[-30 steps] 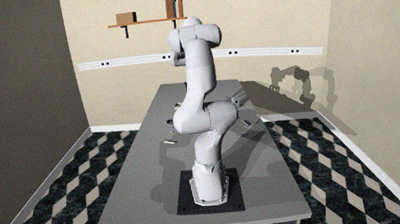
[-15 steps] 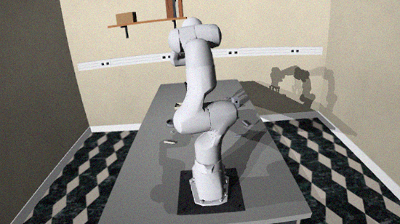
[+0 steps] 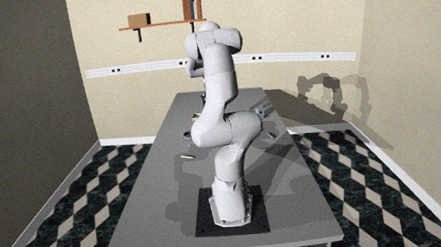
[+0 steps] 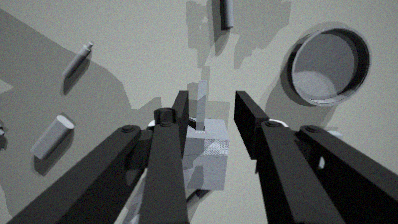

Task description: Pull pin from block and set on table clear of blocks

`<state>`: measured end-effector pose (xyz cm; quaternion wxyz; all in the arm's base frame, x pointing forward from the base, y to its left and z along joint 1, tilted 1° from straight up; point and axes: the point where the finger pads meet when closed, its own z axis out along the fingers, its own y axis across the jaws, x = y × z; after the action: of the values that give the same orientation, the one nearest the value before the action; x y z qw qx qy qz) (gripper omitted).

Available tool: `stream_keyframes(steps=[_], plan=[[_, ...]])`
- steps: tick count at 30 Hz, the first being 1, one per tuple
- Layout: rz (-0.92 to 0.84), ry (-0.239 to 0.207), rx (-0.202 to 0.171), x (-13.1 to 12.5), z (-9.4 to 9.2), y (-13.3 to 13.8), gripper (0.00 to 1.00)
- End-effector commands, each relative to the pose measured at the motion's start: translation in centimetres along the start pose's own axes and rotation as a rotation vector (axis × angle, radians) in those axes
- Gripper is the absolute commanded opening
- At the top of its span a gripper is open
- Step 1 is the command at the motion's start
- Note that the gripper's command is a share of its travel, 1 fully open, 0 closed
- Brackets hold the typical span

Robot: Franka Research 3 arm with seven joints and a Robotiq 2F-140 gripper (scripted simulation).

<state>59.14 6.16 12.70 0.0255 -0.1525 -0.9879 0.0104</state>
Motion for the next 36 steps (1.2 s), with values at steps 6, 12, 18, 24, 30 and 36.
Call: stream_keyframes(steps=[6,12,18,24,30,36], plan=[[-0.077,0.002,-0.019,0.5,0.0,1.7,0.34],[-0.088,0.0,-0.023,0.6,-0.1,2.0,0.34],[-0.137,-0.01,-0.046,0.9,-0.8,3.6,0.34],[-0.163,-0.018,-0.061,1.2,-1.4,4.9,0.34],[-0.174,-0.024,-0.068,1.4,-1.7,5.6,0.34],[-0.182,-0.033,-0.079,2.1,-2.3,7.3,0.34]])
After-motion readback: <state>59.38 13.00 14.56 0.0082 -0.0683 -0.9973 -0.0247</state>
